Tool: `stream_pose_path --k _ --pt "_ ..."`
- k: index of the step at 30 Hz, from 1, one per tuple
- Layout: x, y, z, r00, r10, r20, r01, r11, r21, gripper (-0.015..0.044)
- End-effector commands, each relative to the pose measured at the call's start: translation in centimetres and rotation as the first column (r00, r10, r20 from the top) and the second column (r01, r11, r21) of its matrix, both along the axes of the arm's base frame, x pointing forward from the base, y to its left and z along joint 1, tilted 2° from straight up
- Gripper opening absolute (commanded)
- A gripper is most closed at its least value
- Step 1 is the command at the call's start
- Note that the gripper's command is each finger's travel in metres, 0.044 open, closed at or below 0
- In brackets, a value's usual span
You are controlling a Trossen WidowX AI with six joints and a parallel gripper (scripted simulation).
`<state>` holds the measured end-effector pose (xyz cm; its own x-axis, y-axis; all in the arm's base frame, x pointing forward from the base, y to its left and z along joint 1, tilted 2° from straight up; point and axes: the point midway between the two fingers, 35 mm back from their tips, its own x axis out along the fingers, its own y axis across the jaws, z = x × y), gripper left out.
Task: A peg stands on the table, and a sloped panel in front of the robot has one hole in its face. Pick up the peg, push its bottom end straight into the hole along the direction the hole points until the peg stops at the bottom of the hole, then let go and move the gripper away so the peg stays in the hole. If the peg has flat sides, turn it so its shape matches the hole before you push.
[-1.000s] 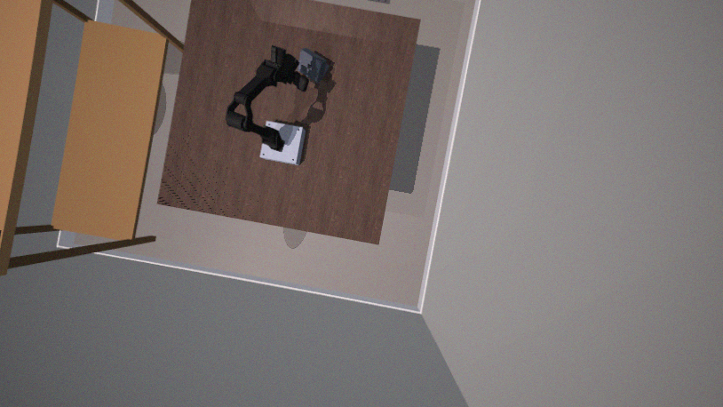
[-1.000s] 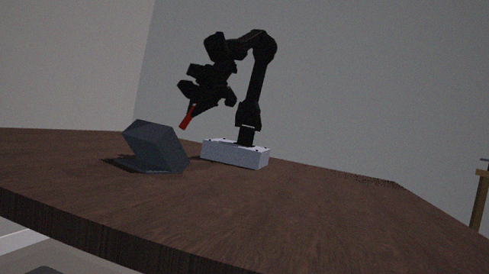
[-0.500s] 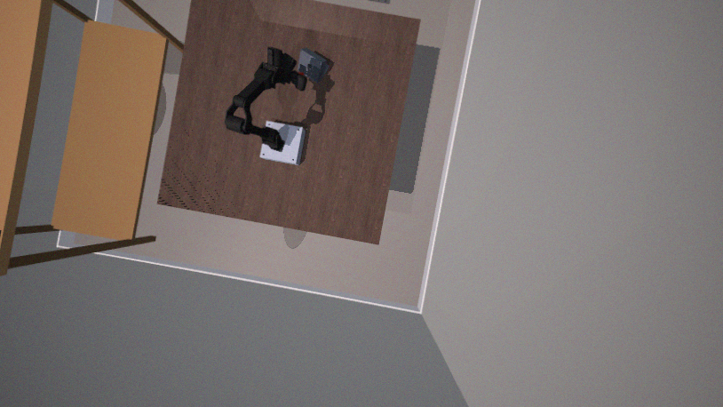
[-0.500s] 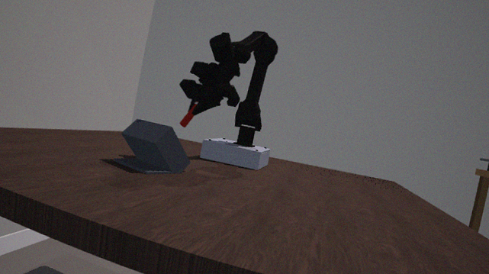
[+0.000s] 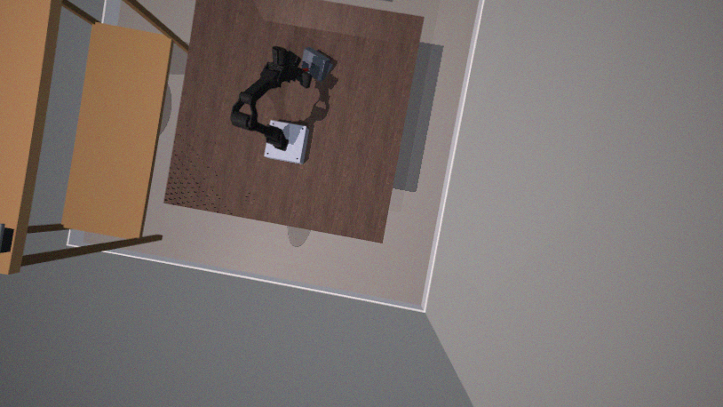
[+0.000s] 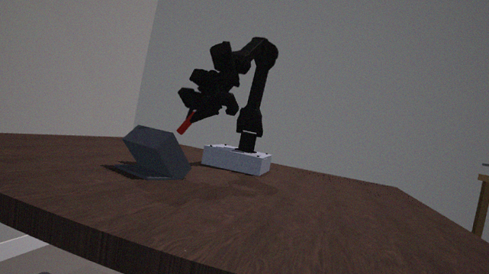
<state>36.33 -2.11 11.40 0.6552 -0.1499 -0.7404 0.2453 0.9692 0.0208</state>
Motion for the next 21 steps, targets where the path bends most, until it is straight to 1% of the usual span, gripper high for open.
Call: stream_pose_path --k 1,21 --pt "0.4 -0.1 -0.3 1.000 -0.005 0.012 0.005 1.000 -0.004 0.0000" --pt "2.0 0.1 -1.5 0.997 -0.001 0.078 0.001 1.000 -0.008 0.0000"
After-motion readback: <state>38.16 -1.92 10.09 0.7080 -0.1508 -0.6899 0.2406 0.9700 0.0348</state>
